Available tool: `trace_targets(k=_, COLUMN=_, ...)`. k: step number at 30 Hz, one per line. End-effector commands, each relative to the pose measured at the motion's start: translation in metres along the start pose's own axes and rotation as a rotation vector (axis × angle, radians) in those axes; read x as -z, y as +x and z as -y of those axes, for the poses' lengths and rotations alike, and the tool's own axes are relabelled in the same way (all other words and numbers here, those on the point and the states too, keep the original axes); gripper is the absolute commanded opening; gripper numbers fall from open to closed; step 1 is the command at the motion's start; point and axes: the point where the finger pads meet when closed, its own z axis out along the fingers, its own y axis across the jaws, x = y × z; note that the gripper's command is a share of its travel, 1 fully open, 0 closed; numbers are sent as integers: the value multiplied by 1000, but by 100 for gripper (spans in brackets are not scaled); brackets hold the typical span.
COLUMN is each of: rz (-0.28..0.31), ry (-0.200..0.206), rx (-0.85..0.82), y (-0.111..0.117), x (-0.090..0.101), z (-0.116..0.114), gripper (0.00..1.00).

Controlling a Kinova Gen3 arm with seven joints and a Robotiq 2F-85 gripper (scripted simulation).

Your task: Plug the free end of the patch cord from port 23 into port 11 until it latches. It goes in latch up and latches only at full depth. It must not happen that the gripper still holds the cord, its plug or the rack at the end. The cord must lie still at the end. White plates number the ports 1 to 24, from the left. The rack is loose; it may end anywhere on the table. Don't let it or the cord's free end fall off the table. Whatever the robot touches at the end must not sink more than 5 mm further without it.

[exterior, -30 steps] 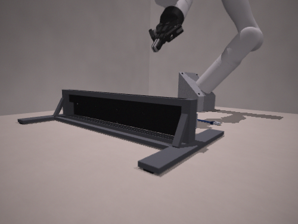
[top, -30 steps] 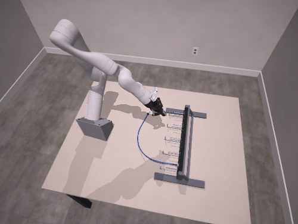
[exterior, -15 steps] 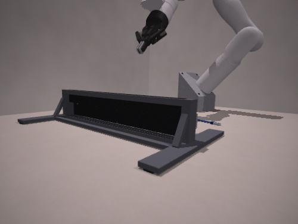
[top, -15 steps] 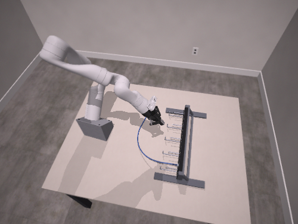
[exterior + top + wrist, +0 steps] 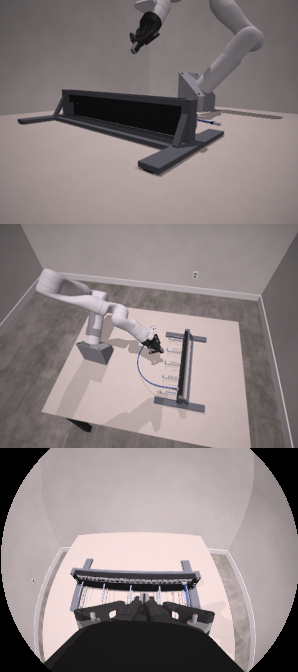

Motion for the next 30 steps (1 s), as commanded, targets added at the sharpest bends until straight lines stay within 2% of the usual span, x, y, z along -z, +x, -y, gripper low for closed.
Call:
trace_targets(k=1, rz=-3, ry=1, rx=-2, y=1, x=0, z=0, gripper=0)
trace_targets(k=9, rz=-3, ry=1, rx=-2, y=1, x=-8, z=0, gripper=0)
trace_targets(k=18, rz=-3, ry=1, rx=-2, y=1, x=-46, z=0, gripper=0)
trace_targets(k=20, rz=-3, ry=1, rx=-2, y=1, x=-46, z=0, gripper=0)
trace_targets(k=30, rz=-3, ry=1, rx=-2, y=1, x=-104, z=0, gripper=0)
